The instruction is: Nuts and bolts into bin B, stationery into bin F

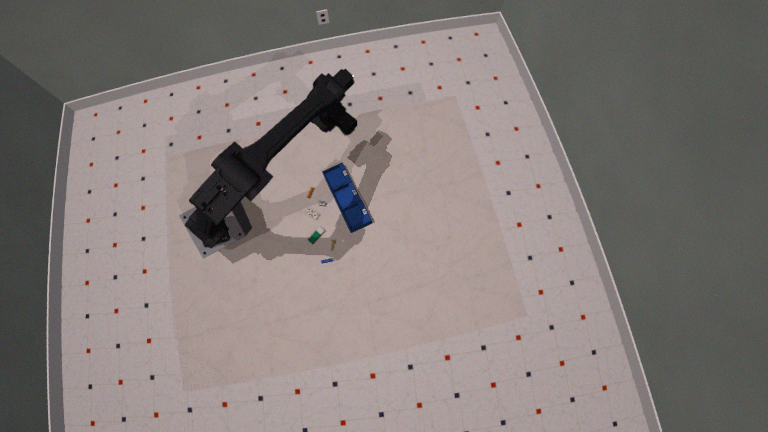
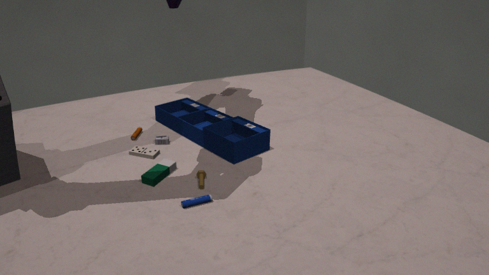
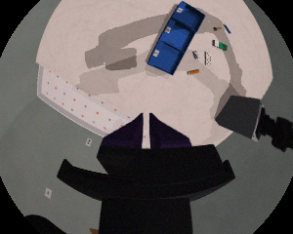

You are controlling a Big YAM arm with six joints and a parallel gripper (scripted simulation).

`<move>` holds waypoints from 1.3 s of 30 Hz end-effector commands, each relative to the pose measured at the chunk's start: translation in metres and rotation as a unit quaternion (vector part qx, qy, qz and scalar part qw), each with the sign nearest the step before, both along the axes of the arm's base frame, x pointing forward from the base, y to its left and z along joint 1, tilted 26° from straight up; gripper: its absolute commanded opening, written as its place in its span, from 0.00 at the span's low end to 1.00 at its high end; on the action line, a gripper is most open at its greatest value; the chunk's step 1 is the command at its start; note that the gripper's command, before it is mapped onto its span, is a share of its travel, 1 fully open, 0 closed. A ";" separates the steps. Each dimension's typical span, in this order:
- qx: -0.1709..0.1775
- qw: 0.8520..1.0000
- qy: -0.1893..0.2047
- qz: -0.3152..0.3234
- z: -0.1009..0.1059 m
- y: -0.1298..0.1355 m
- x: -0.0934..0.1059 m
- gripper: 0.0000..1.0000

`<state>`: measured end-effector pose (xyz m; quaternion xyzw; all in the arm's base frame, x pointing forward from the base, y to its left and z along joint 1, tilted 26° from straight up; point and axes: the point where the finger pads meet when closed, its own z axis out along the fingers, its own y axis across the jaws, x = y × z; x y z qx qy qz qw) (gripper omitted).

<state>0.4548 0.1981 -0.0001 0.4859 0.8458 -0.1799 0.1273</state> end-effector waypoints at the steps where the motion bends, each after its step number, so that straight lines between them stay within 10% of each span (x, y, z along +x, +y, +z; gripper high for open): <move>1: 0.013 0.998 0.000 0.057 0.030 -0.018 0.006 0.08; 21: -0.007 0.968 0.076 0.238 0.068 -0.118 -0.042 0.08; 39: -0.035 0.897 0.159 0.412 0.081 -0.208 -0.121 0.08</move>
